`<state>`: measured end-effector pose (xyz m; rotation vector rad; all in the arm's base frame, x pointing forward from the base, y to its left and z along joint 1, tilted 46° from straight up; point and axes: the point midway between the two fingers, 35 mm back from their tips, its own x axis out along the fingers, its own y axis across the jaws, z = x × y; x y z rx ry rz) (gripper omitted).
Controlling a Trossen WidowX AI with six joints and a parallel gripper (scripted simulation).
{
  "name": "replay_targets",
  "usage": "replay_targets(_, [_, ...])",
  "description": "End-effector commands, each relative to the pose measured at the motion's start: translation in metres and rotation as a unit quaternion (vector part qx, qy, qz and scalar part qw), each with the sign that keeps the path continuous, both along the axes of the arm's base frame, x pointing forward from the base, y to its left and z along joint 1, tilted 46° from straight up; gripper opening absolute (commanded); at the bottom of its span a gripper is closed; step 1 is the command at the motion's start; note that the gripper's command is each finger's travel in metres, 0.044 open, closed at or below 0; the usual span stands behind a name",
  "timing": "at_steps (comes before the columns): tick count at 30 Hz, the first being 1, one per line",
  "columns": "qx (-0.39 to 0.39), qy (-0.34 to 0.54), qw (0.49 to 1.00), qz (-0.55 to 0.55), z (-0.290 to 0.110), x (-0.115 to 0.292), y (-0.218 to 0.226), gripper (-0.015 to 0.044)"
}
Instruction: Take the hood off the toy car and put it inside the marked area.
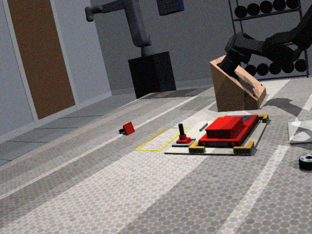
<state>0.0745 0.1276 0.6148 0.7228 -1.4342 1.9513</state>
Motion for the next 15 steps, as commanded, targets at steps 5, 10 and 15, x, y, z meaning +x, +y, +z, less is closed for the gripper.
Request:
replay_targets(5, [0.024, -0.031, 0.996, 0.085, 0.006, -0.046, -0.027, 0.0352])
replay_targets(10, [0.057, -0.077, 0.974, 0.207, 0.006, -0.102, -0.078, 0.044])
replay_targets(15, [0.091, -0.118, 0.936, 0.319, -0.002, -0.136, -0.134, 0.044])
